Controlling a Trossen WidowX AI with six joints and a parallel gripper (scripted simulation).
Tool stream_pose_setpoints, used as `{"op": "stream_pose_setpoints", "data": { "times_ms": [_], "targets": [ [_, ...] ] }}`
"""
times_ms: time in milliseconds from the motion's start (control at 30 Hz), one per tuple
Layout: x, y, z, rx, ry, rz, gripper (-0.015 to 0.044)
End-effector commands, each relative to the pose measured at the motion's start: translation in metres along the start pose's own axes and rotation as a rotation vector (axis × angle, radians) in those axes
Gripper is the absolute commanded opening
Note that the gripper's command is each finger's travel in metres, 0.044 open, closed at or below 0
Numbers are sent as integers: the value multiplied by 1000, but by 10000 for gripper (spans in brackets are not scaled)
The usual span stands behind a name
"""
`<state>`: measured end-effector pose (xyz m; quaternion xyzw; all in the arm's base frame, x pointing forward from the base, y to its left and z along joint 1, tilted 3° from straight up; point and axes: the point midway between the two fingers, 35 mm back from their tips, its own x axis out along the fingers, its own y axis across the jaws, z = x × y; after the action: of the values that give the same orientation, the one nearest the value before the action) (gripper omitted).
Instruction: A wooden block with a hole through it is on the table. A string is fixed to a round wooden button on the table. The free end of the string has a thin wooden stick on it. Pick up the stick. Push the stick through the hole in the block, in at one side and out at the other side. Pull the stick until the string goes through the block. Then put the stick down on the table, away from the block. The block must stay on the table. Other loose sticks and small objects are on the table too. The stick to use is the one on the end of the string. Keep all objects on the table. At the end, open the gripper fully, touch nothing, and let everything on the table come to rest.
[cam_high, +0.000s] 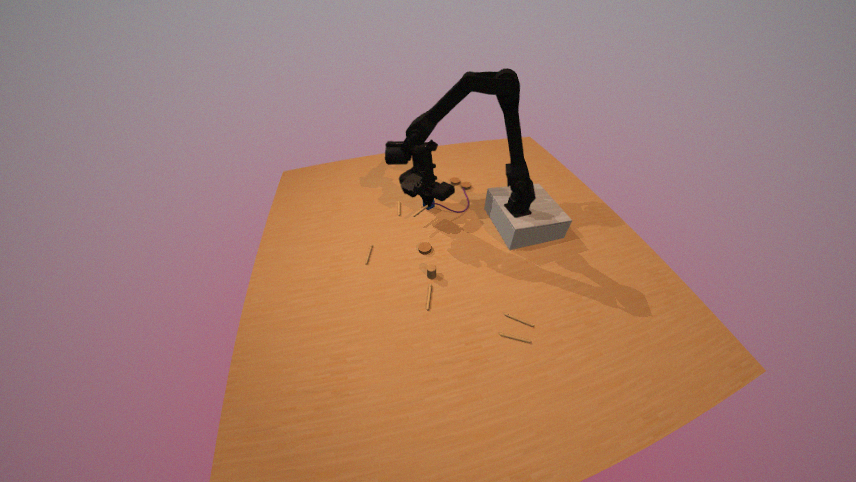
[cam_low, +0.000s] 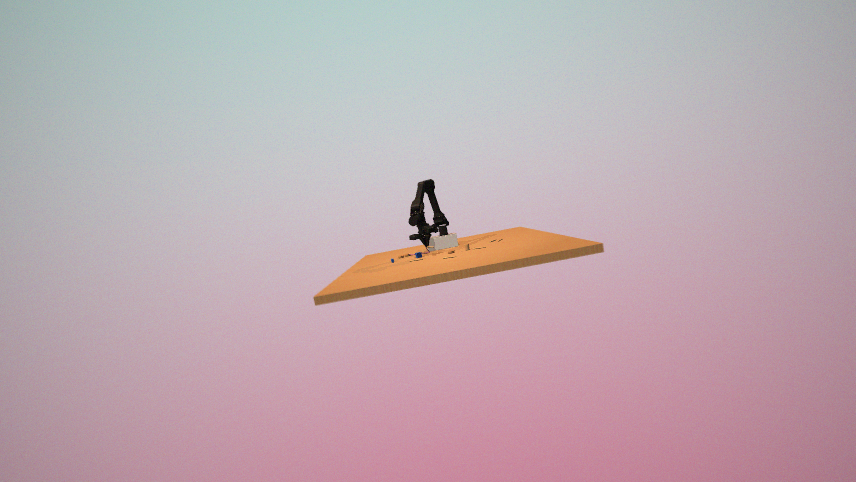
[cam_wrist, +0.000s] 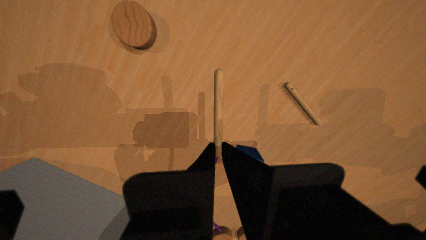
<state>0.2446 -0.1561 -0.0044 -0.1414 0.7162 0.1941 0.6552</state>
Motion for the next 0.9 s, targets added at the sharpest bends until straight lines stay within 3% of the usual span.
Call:
{"op": "stream_pose_setpoints", "data": {
  "times_ms": [0, 867],
  "targets": [
    [-2, -5, -4, -55, -6, 4, 0],
    [-2, -18, -37, -368, -17, 54, 0]
  ]
}}
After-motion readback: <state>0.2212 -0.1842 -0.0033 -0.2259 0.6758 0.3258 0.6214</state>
